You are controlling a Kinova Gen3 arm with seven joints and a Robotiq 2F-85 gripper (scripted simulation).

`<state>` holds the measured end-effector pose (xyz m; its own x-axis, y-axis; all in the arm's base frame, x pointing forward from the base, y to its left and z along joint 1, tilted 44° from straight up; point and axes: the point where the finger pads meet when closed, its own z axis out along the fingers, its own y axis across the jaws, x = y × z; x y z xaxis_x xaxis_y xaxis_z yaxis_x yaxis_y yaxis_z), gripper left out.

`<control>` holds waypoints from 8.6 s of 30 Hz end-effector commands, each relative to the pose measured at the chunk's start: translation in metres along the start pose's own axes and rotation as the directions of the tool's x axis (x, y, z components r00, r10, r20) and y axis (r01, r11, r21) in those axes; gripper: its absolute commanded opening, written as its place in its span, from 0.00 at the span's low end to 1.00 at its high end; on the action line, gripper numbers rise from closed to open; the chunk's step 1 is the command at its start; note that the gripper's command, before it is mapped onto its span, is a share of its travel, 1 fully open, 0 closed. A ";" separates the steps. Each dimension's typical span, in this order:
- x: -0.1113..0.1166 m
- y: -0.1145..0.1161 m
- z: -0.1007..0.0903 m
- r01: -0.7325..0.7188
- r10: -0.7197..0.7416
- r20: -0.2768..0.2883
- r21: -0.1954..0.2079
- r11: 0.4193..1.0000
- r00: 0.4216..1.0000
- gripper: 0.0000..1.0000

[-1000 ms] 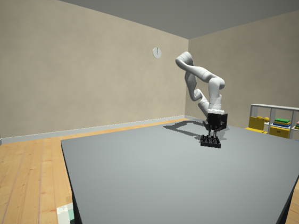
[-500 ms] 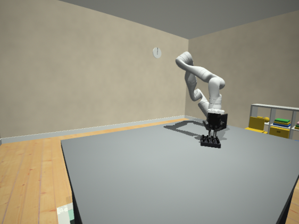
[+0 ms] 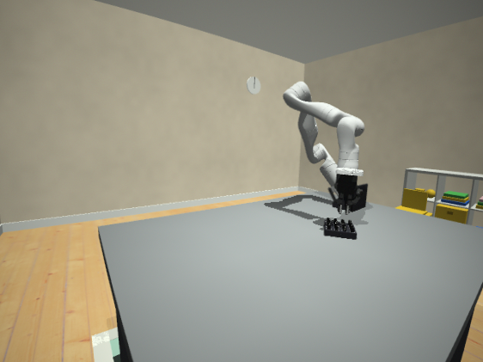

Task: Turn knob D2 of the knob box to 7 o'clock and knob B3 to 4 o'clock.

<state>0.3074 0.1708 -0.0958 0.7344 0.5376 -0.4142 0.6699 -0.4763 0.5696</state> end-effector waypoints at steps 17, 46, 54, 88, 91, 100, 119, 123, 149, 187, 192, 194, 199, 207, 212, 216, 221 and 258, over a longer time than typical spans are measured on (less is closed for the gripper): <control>0.002 0.000 -0.008 -0.002 0.002 -0.009 0.001 1.000 1.000 0.19; 0.001 -0.001 -0.014 0.426 -0.426 -0.005 -0.002 0.905 0.905 0.19; 0.001 -0.002 -0.017 0.647 -0.647 -0.004 -0.004 0.762 0.762 0.19; 0.001 0.000 -0.028 0.985 -0.985 -0.003 -0.009 0.175 0.175 0.19; 0.001 0.000 -0.028 0.985 -0.985 -0.003 -0.009 0.172 0.172 0.19; 0.001 0.000 -0.028 0.985 -0.985 -0.003 -0.009 0.172 0.172 0.19; 0.001 0.000 -0.028 0.985 -0.985 -0.003 -0.009 0.172 0.172 0.19; 0.001 0.000 -0.028 0.985 -0.985 -0.003 -0.009 0.172 0.172 0.19; 0.001 0.000 -0.019 0.985 -0.985 -0.003 -0.008 0.172 0.172 0.19; 0.002 0.000 0.015 0.985 -0.985 -0.003 -0.008 0.172 0.172 0.19; 0.002 0.000 0.016 0.985 -0.985 -0.003 -0.008 0.172 0.172 0.19; 0.002 0.000 0.016 0.985 -0.985 -0.003 -0.008 0.172 0.172 0.19; 0.002 0.000 0.016 0.985 -0.985 -0.003 -0.008 0.172 0.172 0.19; 0.002 0.000 0.016 0.985 -0.985 -0.003 -0.008 0.172 0.172 0.19; 0.002 0.000 0.016 0.985 -0.985 -0.003 -0.008 0.172 0.172 0.19; 0.002 0.000 0.016 0.985 -0.985 -0.003 -0.008 0.172 0.172 0.19; 0.002 0.000 0.016 0.985 -0.985 -0.003 -0.008 0.172 0.172 0.19; 0.003 0.000 0.029 0.985 -0.985 -0.003 -0.008 0.172 0.172 0.19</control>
<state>0.3127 0.1515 -0.1175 -0.5338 0.5633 -0.6307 0.8378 0.4533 -0.3043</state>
